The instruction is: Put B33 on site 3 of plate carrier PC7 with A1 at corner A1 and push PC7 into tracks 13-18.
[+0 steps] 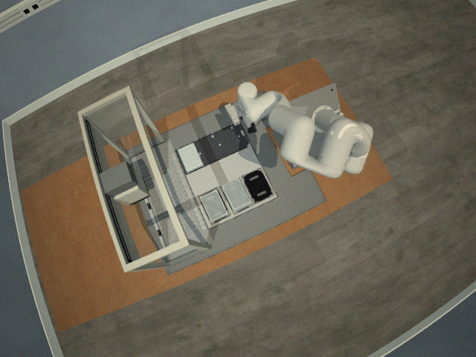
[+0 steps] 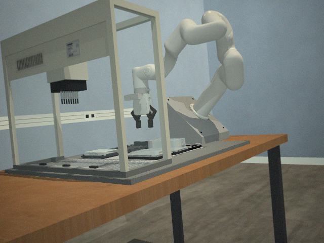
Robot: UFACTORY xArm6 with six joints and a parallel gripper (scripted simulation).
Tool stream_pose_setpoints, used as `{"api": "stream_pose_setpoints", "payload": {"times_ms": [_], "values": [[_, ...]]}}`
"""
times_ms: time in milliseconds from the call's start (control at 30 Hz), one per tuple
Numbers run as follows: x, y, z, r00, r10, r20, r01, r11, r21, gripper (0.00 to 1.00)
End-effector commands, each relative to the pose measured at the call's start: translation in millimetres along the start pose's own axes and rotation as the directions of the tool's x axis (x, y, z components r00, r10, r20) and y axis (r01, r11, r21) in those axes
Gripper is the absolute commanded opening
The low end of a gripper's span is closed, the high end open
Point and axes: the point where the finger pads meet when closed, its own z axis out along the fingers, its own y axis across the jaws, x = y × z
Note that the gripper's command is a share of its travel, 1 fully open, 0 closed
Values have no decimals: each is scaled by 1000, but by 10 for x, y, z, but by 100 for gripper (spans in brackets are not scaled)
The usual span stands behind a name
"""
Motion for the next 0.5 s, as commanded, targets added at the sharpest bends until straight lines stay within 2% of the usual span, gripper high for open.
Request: {"api": "stream_pose_setpoints", "payload": {"times_ms": [0, 467], "values": [[9, 5, 38, 1000, -1, -2, 1, 1000, -2, 82], [9, 5, 239, 1000, -1, -2, 1, 1000, -2, 82]]}}
